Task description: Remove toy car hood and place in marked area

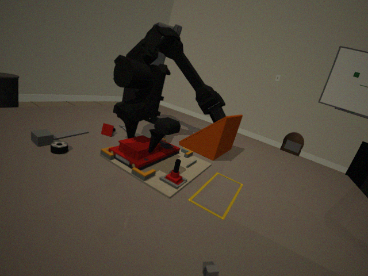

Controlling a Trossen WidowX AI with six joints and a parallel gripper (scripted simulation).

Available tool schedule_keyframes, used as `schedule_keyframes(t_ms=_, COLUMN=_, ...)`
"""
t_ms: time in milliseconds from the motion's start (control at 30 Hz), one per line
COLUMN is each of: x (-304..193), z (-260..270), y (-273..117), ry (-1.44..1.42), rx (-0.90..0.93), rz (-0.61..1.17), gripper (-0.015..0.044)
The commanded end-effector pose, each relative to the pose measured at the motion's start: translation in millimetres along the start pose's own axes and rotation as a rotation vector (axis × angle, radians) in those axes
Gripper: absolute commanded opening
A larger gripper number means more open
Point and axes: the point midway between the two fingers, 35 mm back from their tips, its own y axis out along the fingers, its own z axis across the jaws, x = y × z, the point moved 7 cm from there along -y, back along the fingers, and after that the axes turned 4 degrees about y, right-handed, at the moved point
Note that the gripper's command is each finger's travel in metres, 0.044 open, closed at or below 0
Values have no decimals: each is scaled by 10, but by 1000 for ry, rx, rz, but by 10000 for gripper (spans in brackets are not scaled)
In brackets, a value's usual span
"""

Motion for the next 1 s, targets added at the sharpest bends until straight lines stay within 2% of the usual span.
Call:
schedule_keyframes(t_ms=0, x=0, z=0, y=-23, ry=3, rx=0, rz=1, gripper=65)
schedule_keyframes(t_ms=100, x=1, z=0, y=-43, ry=3, rx=0, rz=1, gripper=0)
schedule_keyframes(t_ms=967, x=2, z=3, y=-213, ry=2, rx=1, rz=0, gripper=0)
